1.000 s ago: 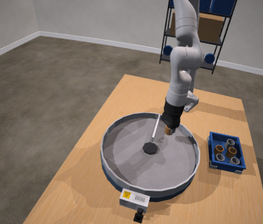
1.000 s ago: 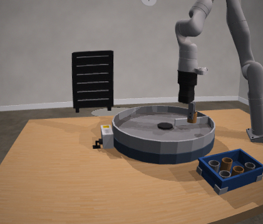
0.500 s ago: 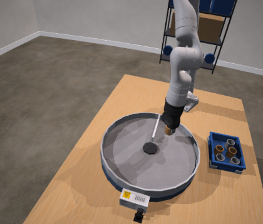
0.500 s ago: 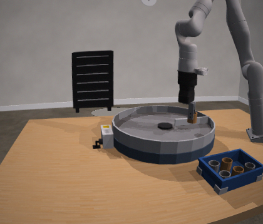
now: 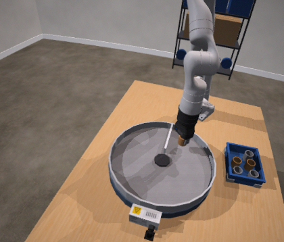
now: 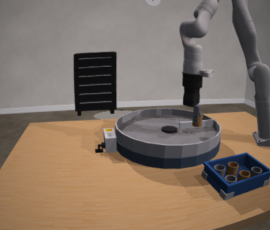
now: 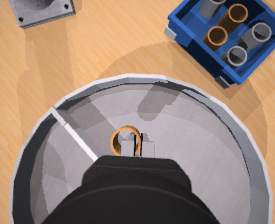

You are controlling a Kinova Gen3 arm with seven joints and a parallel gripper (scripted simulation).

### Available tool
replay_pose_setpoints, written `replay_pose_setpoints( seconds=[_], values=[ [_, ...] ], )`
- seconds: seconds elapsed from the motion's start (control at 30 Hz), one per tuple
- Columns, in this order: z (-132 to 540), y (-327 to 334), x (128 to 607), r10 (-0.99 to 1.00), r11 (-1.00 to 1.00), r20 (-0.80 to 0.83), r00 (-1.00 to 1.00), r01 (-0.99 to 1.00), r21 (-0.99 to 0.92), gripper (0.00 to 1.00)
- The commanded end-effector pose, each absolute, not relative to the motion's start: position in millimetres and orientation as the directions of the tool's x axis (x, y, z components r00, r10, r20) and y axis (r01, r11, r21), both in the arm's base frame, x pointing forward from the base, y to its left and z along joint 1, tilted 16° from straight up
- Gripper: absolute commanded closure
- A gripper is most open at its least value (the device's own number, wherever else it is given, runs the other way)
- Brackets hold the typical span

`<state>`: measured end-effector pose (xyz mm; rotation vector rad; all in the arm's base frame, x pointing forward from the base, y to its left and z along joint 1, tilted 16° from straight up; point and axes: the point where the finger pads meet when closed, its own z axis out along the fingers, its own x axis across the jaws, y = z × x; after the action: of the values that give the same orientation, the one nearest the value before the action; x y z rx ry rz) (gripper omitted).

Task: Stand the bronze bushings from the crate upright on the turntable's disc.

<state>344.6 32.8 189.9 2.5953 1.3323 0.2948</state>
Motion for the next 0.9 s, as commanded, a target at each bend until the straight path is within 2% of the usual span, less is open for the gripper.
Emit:
replay_pose_setpoints(
  seconds=[0.0,0.87],
  values=[
    [190,33,345,0.817,-0.570,0.082,0.571,0.774,0.276,1.00],
    [163,30,353,0.817,-0.570,0.082,0.571,0.774,0.276,1.00]
  ],
)
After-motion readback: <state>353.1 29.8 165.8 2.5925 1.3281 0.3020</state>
